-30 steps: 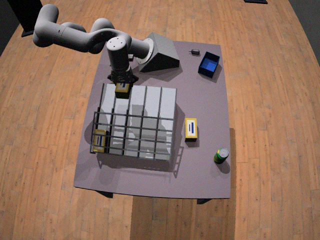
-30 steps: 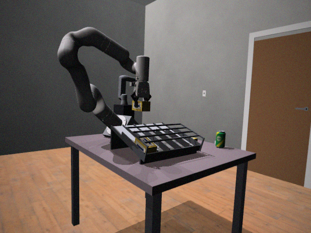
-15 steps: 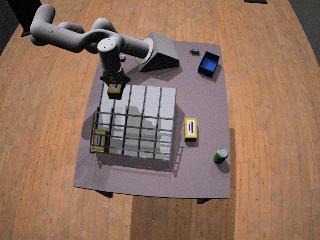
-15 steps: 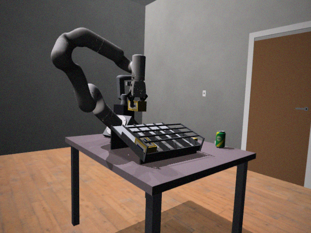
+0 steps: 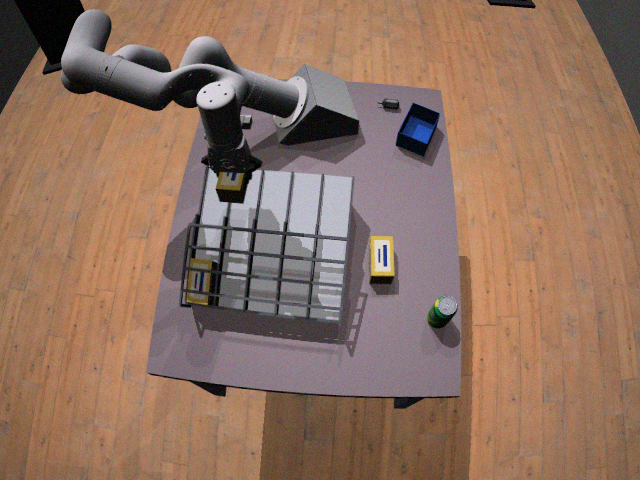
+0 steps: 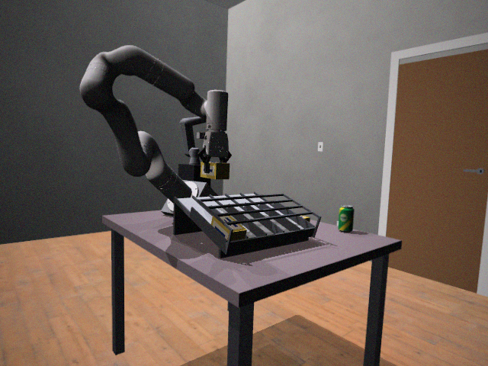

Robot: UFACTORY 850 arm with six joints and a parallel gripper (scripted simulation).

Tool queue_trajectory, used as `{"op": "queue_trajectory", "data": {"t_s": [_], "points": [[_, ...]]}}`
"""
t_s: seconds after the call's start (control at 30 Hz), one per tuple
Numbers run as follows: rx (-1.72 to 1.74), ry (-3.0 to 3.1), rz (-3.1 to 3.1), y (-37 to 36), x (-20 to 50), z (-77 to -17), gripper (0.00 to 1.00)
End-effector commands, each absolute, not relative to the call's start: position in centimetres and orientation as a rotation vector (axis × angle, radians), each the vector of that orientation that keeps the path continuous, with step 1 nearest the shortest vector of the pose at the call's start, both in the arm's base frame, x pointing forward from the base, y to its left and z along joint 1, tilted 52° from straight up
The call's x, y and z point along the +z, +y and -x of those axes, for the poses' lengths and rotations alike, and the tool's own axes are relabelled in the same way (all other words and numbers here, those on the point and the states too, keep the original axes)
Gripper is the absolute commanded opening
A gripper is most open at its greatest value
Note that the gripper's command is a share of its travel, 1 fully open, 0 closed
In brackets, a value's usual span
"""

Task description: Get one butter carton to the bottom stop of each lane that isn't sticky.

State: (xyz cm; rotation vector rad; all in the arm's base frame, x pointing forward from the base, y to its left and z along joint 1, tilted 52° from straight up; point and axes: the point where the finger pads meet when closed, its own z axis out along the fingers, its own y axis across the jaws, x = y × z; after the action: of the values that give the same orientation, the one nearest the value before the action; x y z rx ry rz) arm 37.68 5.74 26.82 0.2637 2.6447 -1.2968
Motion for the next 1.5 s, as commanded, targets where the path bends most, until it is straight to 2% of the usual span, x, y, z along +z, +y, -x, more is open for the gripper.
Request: {"op": "queue_trajectory", "data": {"t_s": [0.0, 0.17, 0.2, 1.47], "points": [[-1.295, 2.644, -0.264, 5.8, 26.8, -37.7, 0.00], [-1.295, 2.644, -0.264, 5.8, 26.8, -37.7, 0.00], [-1.295, 2.644, -0.264, 3.4, 25.0, -38.0, 0.00], [-1.319, 2.816, -0.398, 2.7, 24.4, -38.1, 0.00]]}}
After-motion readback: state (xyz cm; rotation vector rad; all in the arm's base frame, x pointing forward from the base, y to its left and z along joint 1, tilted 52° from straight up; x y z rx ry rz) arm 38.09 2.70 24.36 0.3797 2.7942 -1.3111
